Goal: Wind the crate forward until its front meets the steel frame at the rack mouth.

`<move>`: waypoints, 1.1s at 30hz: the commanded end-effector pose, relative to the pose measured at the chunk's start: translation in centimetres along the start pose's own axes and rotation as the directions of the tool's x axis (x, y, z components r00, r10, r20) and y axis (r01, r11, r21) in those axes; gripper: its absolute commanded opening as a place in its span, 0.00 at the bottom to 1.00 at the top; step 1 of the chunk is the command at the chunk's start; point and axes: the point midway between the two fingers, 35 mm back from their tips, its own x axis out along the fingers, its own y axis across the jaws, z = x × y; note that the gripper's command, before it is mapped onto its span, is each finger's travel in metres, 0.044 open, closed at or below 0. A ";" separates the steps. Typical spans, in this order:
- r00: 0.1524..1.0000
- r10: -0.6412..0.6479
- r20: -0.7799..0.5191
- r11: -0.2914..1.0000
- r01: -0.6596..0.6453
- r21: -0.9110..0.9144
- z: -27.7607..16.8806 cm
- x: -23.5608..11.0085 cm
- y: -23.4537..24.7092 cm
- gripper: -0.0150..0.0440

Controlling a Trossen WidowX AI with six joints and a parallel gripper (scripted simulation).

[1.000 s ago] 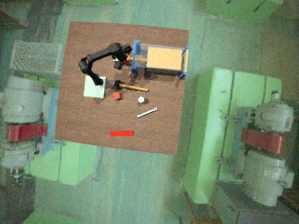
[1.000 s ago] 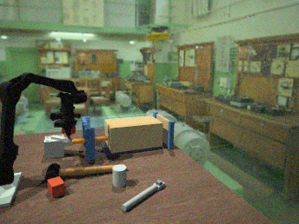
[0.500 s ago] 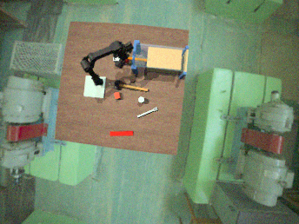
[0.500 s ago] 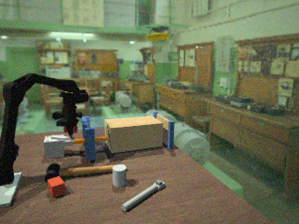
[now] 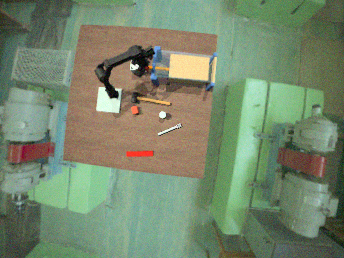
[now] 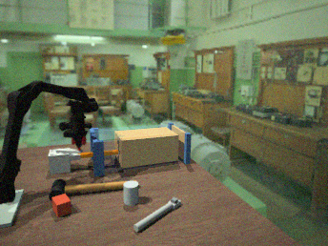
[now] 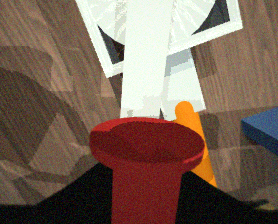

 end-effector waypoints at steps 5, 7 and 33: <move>1.000 -0.013 0.003 1.000 0.013 -0.002 0.2 0.2 -1.5 0.25; 1.000 -0.013 0.003 1.000 0.013 -0.002 0.2 0.2 -1.7 0.25; 1.000 -0.015 0.004 1.000 0.015 -0.002 1.2 0.1 -4.5 0.25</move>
